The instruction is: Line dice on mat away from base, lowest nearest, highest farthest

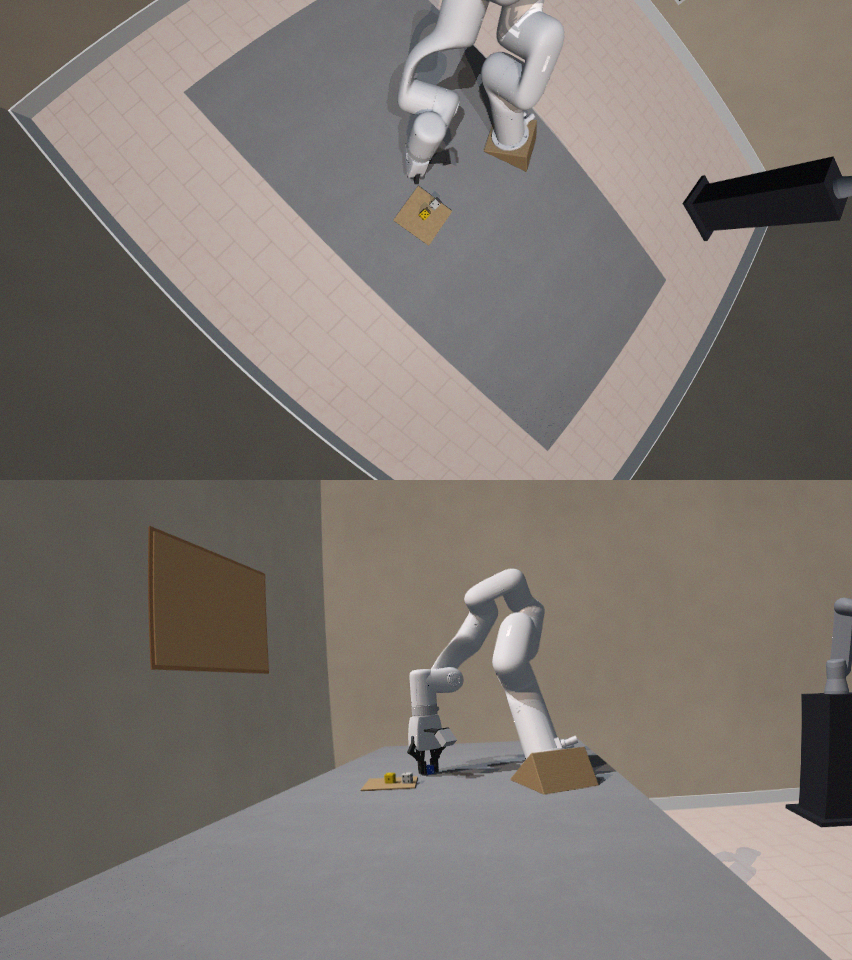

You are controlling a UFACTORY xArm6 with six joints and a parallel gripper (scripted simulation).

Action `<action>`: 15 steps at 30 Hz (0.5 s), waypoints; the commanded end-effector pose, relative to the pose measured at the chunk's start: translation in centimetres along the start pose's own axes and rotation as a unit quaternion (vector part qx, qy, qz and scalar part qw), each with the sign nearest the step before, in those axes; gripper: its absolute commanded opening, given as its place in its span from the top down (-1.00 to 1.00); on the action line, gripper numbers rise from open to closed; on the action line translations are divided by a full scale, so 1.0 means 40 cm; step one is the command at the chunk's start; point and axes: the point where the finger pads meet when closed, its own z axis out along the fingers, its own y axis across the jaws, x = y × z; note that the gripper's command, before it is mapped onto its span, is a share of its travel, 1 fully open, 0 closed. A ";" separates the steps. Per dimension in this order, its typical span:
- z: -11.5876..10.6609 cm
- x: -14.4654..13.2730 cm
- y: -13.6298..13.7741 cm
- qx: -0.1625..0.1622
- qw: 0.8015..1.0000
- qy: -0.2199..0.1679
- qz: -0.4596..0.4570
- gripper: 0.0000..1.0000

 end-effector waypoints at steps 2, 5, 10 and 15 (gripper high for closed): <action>-0.002 -0.003 0.001 -0.001 1.000 -0.001 0.000 0.58; -0.002 -0.003 0.001 -0.001 1.000 -0.001 0.000 0.58; -0.002 -0.003 0.001 -0.001 1.000 -0.001 0.000 0.58; -0.002 -0.003 0.001 -0.001 1.000 -0.001 0.000 0.58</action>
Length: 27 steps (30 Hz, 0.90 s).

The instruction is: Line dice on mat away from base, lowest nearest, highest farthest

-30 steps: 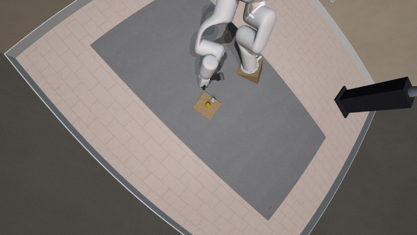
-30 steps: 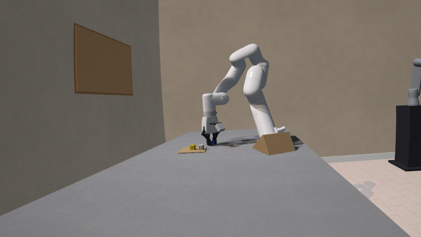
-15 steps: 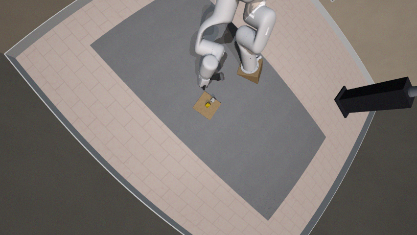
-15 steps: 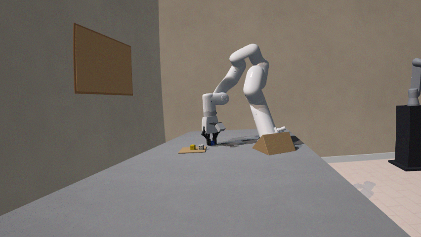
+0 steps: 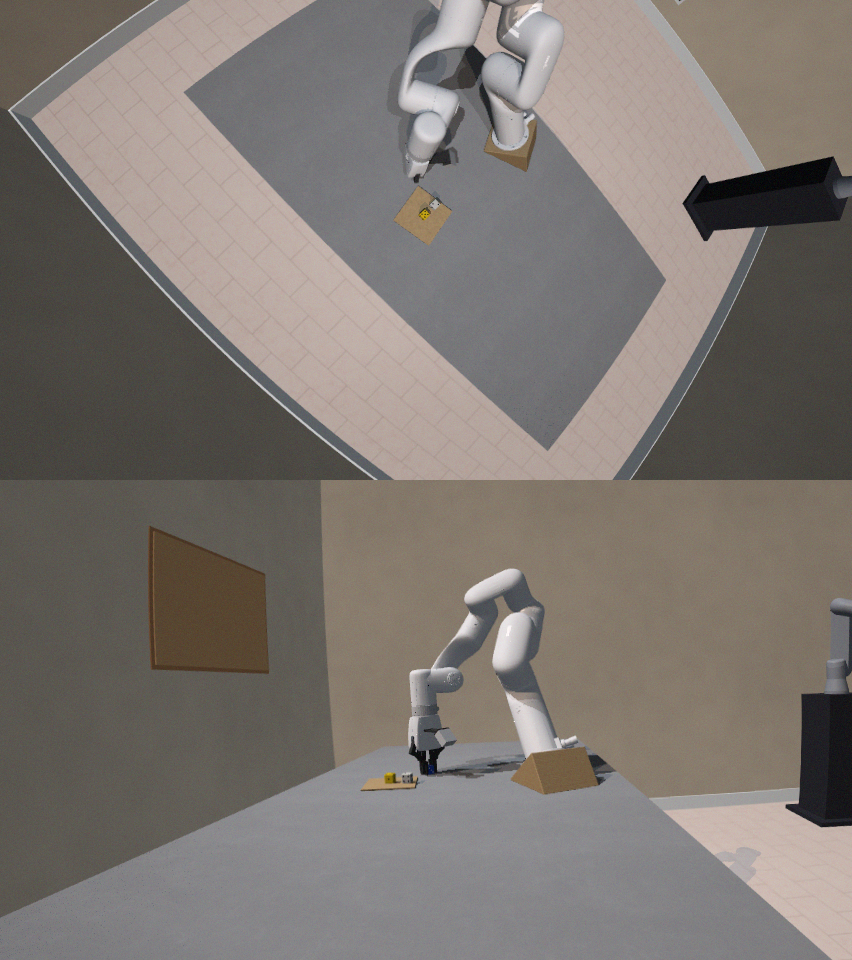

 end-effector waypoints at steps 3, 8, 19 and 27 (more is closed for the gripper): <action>-0.002 -0.002 0.001 -0.001 1.000 -0.001 0.000 0.58; -0.002 -0.002 0.001 -0.001 1.000 -0.001 0.000 0.58; -0.002 -0.002 0.001 -0.001 1.000 -0.001 0.000 0.58; -0.041 -0.002 0.001 -0.001 1.000 -0.001 0.000 0.58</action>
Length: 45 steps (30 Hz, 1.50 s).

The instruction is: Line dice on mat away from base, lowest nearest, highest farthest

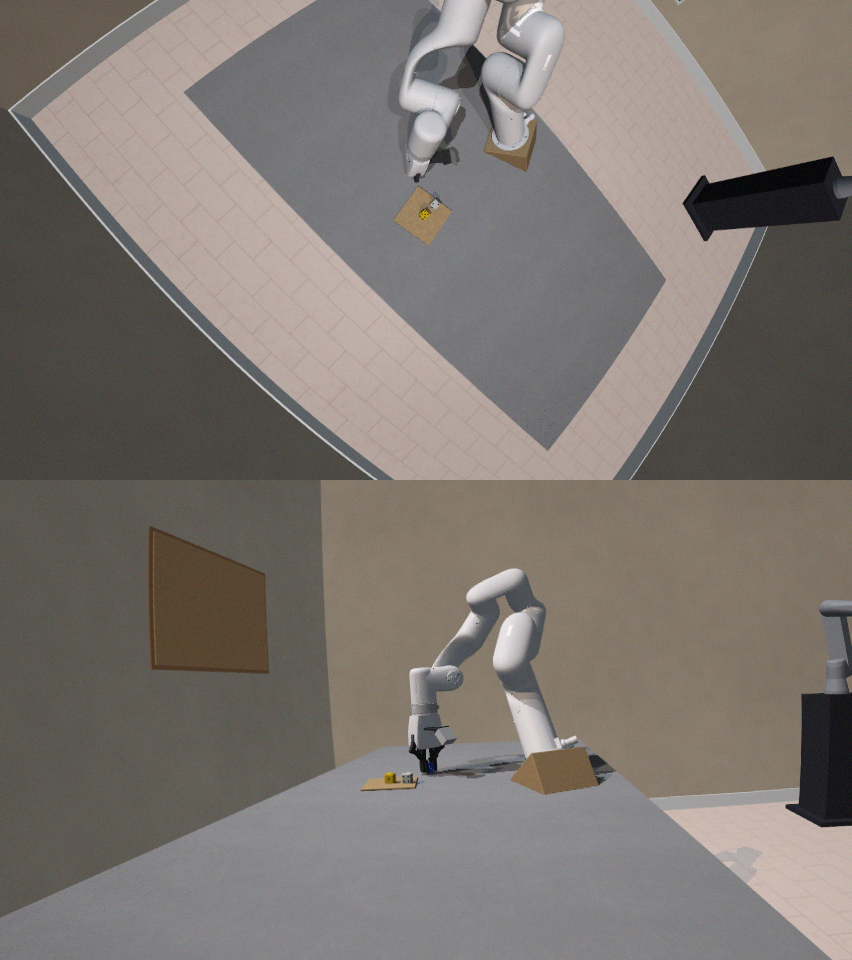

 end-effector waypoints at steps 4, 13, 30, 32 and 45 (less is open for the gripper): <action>-0.078 -0.003 0.001 -0.001 1.000 -0.002 0.001 0.58; -0.214 -0.003 0.001 -0.001 1.000 -0.002 0.001 0.58; -0.244 -0.010 0.019 -0.002 1.000 -0.001 -0.016 0.58; -0.254 -0.028 0.070 -0.002 0.998 0.000 -0.060 0.58; -0.263 -0.050 0.369 -0.002 0.963 -0.001 -0.271 0.58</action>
